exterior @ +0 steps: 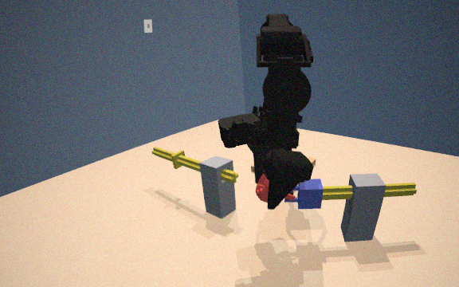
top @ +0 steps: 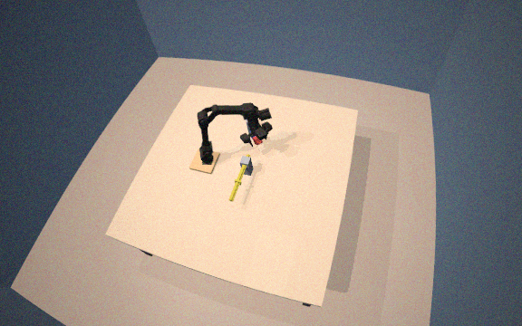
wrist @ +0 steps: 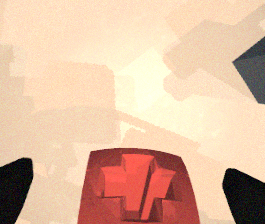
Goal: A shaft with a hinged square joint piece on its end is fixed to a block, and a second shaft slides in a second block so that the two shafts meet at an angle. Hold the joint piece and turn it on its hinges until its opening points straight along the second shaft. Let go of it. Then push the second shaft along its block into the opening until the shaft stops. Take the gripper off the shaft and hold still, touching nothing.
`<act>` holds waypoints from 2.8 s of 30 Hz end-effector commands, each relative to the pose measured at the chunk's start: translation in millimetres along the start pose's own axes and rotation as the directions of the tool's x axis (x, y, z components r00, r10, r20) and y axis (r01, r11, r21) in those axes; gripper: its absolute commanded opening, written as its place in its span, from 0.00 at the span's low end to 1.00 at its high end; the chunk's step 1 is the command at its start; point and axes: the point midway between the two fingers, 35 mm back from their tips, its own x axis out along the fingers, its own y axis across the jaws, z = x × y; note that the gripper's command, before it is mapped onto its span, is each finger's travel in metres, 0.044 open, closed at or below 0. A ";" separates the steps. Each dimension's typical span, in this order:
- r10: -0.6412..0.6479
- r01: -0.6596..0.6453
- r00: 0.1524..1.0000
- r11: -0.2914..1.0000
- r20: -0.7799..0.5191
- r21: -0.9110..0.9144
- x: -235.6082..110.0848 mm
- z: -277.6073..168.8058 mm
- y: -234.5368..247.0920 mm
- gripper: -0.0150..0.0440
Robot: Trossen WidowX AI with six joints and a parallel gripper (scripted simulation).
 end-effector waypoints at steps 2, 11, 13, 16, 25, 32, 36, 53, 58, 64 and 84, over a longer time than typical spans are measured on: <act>-0.003 0.003 1.000 1.000 0.002 0.005 8.9 -0.7 -1.0 1.00; -0.003 0.003 1.000 1.000 0.002 0.005 22.6 -0.8 -1.2 1.00; -0.003 0.003 1.000 1.000 0.002 0.005 22.8 -0.8 -1.2 0.96; -0.003 0.003 1.000 1.000 0.002 0.005 22.8 -0.8 -1.2 0.82; -0.003 0.003 1.000 1.000 0.002 0.005 22.8 -0.8 -1.2 0.56; -0.003 0.003 1.000 1.000 0.002 0.005 22.8 -0.8 -1.2 0.56; -0.003 0.003 1.000 1.000 0.002 0.005 22.8 -0.8 -1.2 0.56; -0.003 0.003 1.000 1.000 0.002 0.005 22.8 -0.8 -1.2 0.56; -0.003 0.003 1.000 1.000 0.002 0.005 22.8 -0.8 -1.2 0.56; -0.003 0.003 1.000 1.000 0.002 0.005 22.8 -0.8 -1.2 0.56; -0.003 0.003 1.000 1.000 0.002 0.005 22.8 -0.8 -1.2 0.56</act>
